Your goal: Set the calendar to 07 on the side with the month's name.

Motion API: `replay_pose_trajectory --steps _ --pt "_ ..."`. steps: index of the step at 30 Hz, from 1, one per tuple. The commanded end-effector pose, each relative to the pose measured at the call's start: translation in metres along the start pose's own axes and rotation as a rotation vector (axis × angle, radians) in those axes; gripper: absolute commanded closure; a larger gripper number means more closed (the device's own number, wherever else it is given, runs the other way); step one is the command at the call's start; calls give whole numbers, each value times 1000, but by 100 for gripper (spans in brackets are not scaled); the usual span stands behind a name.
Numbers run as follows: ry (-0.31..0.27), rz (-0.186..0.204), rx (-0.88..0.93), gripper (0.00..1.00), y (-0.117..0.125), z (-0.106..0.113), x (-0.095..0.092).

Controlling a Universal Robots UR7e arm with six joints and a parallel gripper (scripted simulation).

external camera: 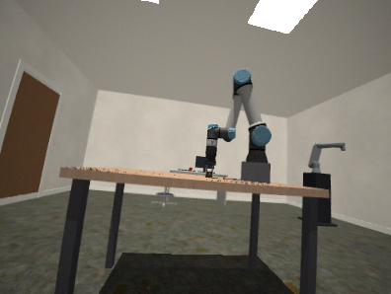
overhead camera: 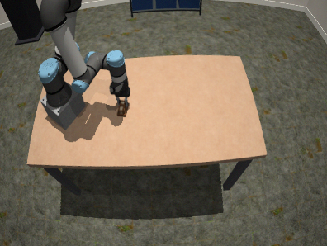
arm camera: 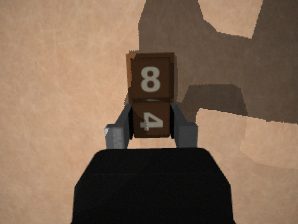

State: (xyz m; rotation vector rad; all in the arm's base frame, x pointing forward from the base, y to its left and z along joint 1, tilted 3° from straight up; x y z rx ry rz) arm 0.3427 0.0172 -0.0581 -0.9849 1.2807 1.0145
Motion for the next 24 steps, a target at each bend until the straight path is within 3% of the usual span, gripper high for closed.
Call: replay_pose_trajectory --steps 1,11,15,17,18,22,24 --pt "0 -1 0 40 0 0 0" --pt "0 -1 0 40 0 0 0" --pt "0 -1 0 28 0 0 0" --pt "0 -1 0 28 0 0 0" --pt "0 -1 0 22 0 0 0" --pt "0 -1 0 22 0 0 0" --pt "0 -1 0 16 0 0 0"
Point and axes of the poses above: the point where the finger pads meet when closed, its own x axis out along the fingers, its own y axis across the jaws, z = x × y, the point moved 3 cm from there along -x, back along the fingers, and after that the axes turned 10 degrees about x, right-handed, at the moved point
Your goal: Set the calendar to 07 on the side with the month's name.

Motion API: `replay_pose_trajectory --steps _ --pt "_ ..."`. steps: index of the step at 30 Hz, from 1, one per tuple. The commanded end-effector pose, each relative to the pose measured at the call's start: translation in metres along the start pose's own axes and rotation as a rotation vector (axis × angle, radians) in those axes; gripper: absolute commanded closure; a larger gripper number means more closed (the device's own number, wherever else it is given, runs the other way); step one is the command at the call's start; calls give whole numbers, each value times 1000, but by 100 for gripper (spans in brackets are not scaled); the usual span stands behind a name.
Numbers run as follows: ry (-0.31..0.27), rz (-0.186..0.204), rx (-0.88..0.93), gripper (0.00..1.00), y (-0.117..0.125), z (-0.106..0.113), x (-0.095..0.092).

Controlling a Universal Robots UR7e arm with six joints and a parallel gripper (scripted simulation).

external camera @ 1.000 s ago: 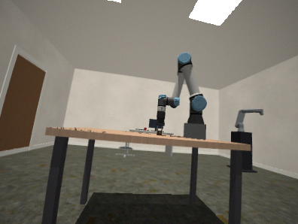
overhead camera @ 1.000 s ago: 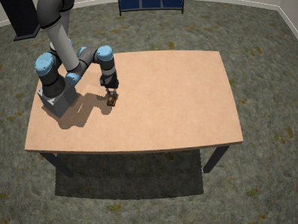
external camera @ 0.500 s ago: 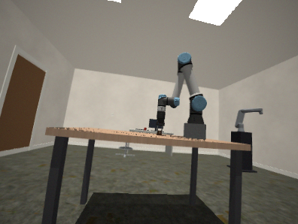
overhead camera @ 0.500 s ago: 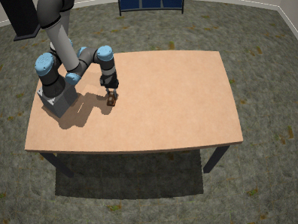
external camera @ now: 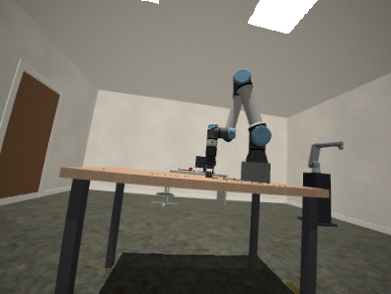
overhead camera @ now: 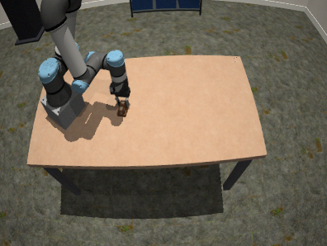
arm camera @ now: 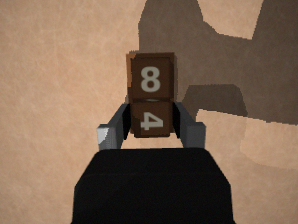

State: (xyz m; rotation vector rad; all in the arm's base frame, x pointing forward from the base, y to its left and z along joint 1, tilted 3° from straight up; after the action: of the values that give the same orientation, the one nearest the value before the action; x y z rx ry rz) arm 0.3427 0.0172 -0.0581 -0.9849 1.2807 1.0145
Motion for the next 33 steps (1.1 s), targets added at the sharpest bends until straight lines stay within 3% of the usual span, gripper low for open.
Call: replay_pose_trajectory --steps 1,2,19,33 --pt "0 -1 0 16 0 0 0" --pt "0 -1 0 10 0 0 0" --pt "0 -1 0 10 0 0 -2" --pt "0 -1 0 10 0 0 -27"
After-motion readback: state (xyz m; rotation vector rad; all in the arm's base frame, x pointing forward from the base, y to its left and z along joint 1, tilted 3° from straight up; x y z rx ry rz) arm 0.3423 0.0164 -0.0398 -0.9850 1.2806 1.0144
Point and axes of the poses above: the point where the finger pads meet when closed, its own x axis out along the fingers, its own y axis across the jaws, z = x × y, the point moved 3 cm from there along -x, back along the fingers, and after that the axes turned 10 degrees about x, right-handed, at the moved point
